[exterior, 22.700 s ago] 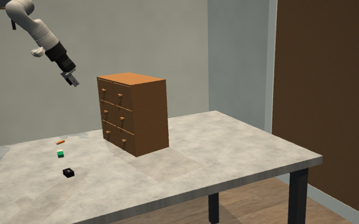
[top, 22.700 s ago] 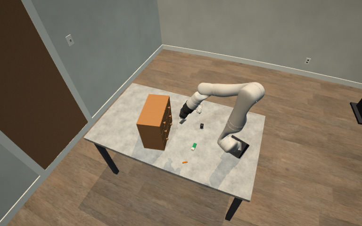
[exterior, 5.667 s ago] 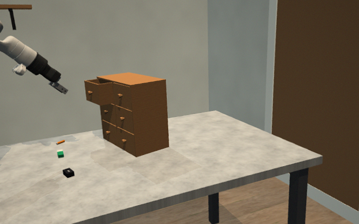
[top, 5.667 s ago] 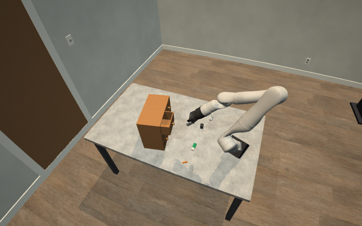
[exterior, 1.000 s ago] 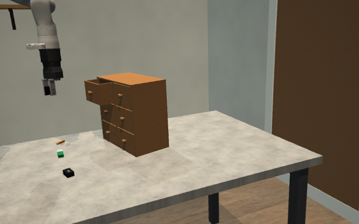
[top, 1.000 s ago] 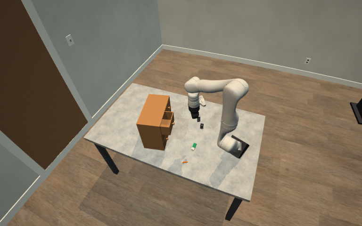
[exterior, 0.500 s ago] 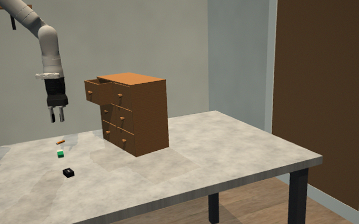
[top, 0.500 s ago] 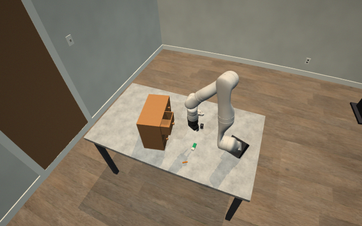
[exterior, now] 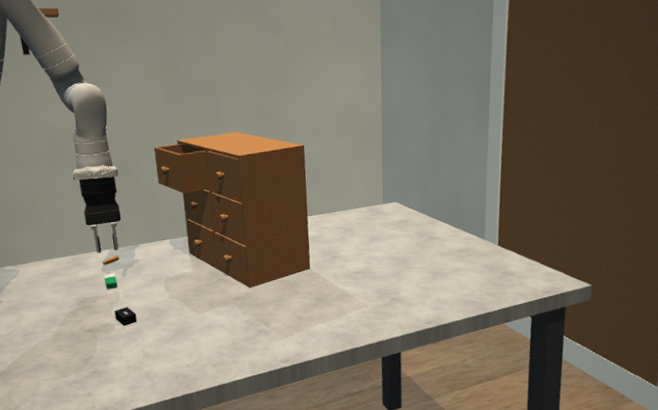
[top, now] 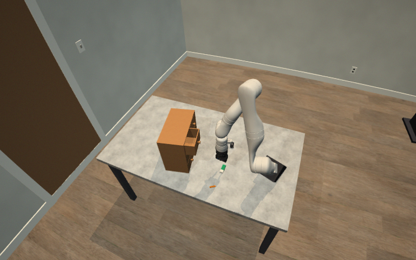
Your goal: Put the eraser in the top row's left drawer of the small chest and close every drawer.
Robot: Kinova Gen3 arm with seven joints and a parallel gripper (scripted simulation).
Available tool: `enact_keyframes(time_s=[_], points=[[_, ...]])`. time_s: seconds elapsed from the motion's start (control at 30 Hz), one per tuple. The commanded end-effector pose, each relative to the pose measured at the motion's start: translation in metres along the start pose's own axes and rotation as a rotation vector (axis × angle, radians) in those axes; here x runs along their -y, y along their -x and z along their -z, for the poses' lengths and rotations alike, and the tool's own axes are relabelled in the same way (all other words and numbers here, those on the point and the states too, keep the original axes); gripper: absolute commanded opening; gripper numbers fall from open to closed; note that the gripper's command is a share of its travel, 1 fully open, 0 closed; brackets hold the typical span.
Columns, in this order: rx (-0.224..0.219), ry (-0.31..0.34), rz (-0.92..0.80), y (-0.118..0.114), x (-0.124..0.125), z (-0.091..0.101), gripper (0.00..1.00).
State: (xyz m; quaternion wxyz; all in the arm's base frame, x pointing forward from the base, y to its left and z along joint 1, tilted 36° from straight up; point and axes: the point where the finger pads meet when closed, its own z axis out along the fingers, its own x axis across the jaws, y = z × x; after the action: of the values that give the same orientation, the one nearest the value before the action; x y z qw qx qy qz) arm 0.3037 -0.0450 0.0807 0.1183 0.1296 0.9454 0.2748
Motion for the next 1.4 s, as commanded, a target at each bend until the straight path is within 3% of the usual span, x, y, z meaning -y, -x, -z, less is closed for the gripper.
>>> enact_keyframes(time_s=[0.0, 0.27, 0.3, 1.03, 1.37], points=[[-0.007, 0.020, 0.054, -0.003, -0.011, -0.013, 0.67], [-0.003, 0.023, 0.067, -0.002, -0.013, -0.015, 0.67], [-0.003, 0.023, 0.067, -0.002, -0.013, -0.015, 0.75], [-0.003, 0.023, 0.067, -0.002, -0.013, -0.015, 0.75], [-0.004, 0.023, 0.067, -0.003, -0.013, -0.024, 0.75]])
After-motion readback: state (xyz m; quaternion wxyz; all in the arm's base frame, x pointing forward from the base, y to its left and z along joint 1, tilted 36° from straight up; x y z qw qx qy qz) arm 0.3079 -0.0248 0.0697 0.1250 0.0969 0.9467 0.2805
